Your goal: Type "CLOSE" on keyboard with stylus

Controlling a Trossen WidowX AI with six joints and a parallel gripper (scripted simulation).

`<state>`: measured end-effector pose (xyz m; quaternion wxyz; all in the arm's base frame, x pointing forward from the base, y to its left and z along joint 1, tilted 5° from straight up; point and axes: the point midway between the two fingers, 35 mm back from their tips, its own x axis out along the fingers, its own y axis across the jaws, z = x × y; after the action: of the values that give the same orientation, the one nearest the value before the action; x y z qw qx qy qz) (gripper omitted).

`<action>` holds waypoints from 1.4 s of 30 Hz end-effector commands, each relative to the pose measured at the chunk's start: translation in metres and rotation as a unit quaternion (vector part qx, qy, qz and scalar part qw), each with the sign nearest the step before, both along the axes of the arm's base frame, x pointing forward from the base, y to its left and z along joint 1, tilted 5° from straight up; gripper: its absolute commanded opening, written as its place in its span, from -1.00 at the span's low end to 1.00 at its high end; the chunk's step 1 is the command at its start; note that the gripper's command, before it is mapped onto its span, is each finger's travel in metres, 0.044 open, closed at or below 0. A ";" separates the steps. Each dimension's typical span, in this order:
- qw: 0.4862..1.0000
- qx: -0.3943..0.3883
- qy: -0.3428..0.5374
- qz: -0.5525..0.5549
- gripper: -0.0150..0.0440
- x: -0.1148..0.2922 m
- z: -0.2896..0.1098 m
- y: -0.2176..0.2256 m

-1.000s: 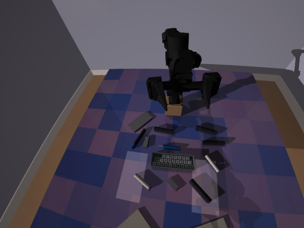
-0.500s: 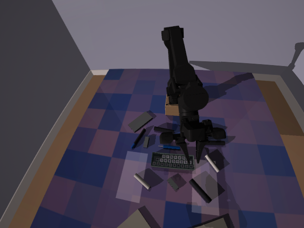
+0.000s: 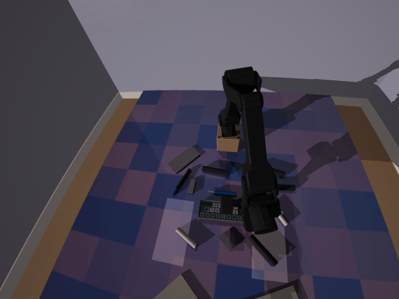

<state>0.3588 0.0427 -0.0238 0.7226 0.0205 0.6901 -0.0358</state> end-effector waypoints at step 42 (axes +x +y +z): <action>0.999 -0.015 0.044 -0.006 -0.49 -0.024 -0.008 -0.141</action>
<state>0.3368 -0.0999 -0.0321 0.6924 0.0145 0.7194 -0.0535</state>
